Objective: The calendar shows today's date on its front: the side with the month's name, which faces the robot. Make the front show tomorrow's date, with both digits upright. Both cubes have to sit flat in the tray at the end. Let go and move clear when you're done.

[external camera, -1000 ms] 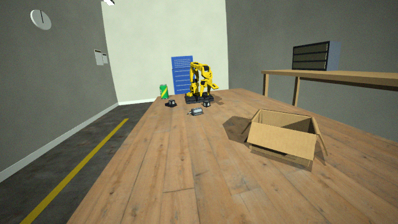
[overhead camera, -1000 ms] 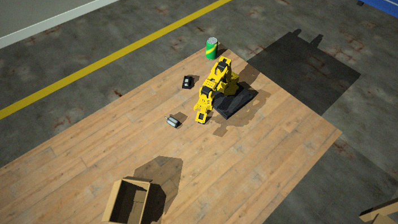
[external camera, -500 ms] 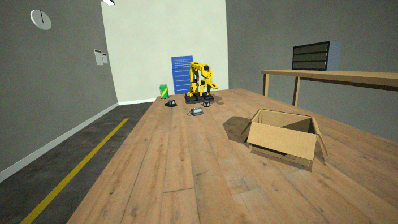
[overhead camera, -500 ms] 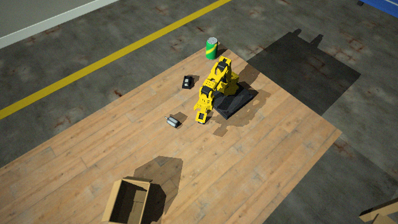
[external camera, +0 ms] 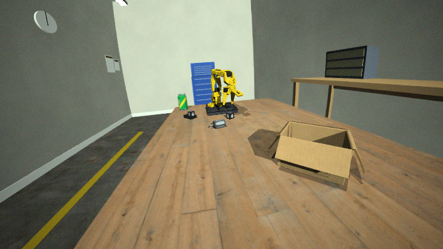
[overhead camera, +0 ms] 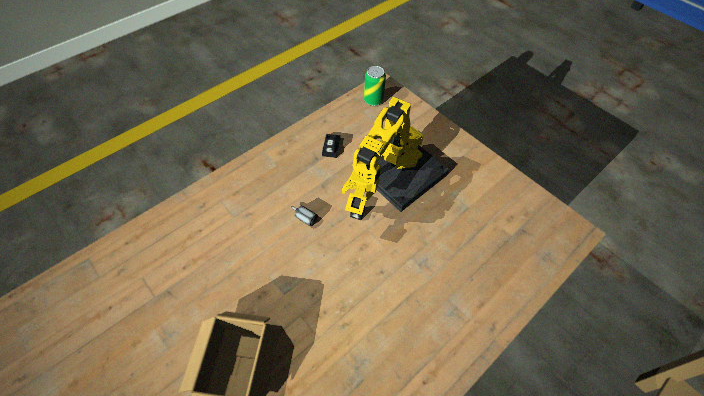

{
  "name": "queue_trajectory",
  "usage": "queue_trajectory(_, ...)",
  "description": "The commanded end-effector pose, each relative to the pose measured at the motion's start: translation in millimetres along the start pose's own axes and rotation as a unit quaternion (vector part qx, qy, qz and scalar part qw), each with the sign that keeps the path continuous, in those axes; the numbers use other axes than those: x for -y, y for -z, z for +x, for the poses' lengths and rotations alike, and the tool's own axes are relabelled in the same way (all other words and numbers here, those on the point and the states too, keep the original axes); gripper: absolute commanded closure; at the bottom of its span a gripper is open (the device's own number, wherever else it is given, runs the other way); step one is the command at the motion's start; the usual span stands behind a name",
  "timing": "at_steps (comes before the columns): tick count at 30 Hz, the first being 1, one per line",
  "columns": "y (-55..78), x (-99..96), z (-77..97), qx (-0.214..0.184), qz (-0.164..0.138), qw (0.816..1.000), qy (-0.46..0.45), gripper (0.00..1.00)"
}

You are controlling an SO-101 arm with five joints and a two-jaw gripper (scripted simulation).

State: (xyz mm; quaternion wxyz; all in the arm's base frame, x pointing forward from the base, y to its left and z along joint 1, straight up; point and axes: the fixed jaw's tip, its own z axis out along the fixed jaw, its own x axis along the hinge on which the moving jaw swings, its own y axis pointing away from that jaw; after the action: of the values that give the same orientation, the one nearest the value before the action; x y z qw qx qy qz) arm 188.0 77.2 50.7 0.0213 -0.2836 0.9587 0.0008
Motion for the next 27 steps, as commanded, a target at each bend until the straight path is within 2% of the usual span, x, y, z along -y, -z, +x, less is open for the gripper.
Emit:
queue_trajectory(1,17.4,-1.2,-6.7,0.045,0.009,0.999,0.01,0.64)
queue_trajectory(5,38.7,0.0,-12.2,0.103,0.022,0.994,0.01,0.65)
queue_trajectory(7,38.7,0.0,-12.2,0.103,0.022,0.994,0.01,0.65)
queue_trajectory(12,65.3,0.8,-15.5,0.173,0.038,0.984,0.01,0.65)
queue_trajectory(16,79.4,0.8,-15.8,0.21,0.046,0.977,0.01,0.65)
queue_trajectory(20,84.5,0.8,-15.6,0.223,0.049,0.974,0.01,0.65)
queue_trajectory(27,84.8,0.8,-15.6,0.223,0.049,0.973,0.011,0.65)
